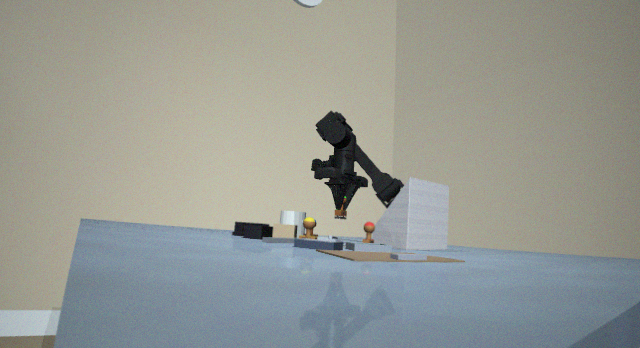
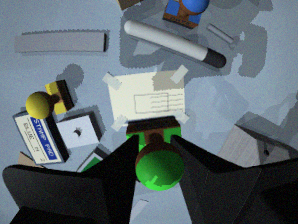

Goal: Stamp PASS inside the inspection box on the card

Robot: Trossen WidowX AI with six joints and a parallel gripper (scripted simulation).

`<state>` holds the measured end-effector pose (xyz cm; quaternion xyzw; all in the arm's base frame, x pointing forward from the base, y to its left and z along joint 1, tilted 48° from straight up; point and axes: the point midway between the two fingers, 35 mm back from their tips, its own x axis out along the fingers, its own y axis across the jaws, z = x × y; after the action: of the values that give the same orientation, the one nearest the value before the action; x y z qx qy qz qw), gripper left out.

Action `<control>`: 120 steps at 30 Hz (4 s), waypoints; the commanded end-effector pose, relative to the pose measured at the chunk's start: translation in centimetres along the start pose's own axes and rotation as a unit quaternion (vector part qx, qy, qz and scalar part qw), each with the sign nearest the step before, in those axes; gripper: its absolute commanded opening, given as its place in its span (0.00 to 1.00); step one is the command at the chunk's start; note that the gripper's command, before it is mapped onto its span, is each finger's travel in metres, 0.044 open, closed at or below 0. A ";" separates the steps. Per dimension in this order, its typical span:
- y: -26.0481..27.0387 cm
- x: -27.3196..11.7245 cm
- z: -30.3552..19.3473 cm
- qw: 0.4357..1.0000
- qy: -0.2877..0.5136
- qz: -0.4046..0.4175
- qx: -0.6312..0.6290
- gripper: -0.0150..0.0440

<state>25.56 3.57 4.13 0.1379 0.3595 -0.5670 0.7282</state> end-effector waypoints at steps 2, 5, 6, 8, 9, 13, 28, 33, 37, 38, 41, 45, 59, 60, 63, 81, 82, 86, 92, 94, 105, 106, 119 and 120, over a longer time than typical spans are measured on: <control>-0.5 0.1 0.4 1.000 -0.002 0.000 0.030 0.25; -0.4 0.2 0.4 1.000 -0.002 0.000 0.030 0.25; -0.4 0.3 0.4 1.000 -0.002 0.000 0.030 0.25; -0.4 0.4 0.4 1.000 -0.002 0.000 0.030 0.25; -0.4 0.5 0.4 1.000 -0.002 0.000 0.030 0.25; -0.4 0.8 0.4 1.000 -0.002 0.000 0.030 0.25; -0.3 1.8 0.4 1.000 -0.002 0.001 0.030 0.25; -0.3 2.1 0.4 1.000 -0.002 0.001 0.030 0.25; -0.3 2.4 0.4 1.000 -0.001 0.001 0.030 0.25; -0.2 2.4 0.4 1.000 -0.001 0.001 0.030 0.25; -0.2 2.6 0.4 1.000 -0.001 0.001 0.030 0.25; -0.2 2.9 0.4 1.000 -0.002 0.001 0.030 0.25; -0.2 3.8 0.4 1.000 -0.002 0.001 0.030 0.25; -0.2 3.9 0.4 1.000 -0.002 0.001 0.030 0.25; -0.2 4.1 0.4 1.000 -0.002 0.001 0.030 0.25; -0.3 5.3 0.5 1.000 -0.003 0.001 0.030 0.25; -0.3 5.4 0.5 1.000 -0.003 0.001 0.030 0.25; -0.3 5.6 0.5 1.000 -0.003 0.001 0.030 0.25; -0.4 6.0 0.5 1.000 -0.004 0.001 0.030 0.25; -0.4 6.2 0.5 1.000 -0.004 0.000 0.030 0.25; -0.5 6.7 0.5 1.000 -0.005 0.000 0.030 0.25; -0.5 6.7 0.5 1.000 -0.005 0.000 0.030 0.25; -0.5 6.9 0.5 1.000 -0.005 0.000 0.030 0.25; -0.5 6.9 0.5 1.000 -0.005 0.000 0.030 0.25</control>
<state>25.97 -1.88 -0.07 0.1599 0.3386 -0.5788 0.7244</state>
